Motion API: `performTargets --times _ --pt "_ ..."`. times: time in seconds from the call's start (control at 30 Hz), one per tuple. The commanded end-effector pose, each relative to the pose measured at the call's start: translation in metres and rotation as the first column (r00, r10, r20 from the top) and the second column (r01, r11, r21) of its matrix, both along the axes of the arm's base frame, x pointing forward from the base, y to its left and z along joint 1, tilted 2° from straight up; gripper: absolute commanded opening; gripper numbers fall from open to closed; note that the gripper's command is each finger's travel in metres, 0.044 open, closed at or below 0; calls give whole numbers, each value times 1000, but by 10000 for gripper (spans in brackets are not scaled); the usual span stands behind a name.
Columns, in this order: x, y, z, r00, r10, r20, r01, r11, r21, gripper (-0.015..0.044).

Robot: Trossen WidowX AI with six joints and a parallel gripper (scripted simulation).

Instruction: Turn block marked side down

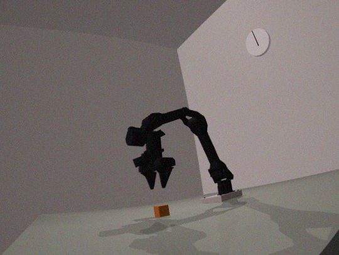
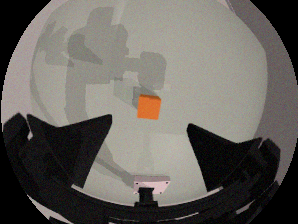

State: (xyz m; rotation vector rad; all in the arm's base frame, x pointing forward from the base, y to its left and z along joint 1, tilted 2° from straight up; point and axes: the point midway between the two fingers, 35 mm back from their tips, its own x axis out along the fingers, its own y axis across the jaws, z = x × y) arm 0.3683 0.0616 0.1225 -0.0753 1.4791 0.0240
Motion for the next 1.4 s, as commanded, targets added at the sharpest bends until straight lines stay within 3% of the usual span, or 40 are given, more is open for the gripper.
performTargets --times 0.0,0.23,1.37 --pt "-1 0 1 999 -2 -53 2 1000 1 440" --pt "0 -2 -32 999 -2 -53 2 1000 1 440" --pt "3 -2 -81 999 -2 -53 2 1000 1 440"
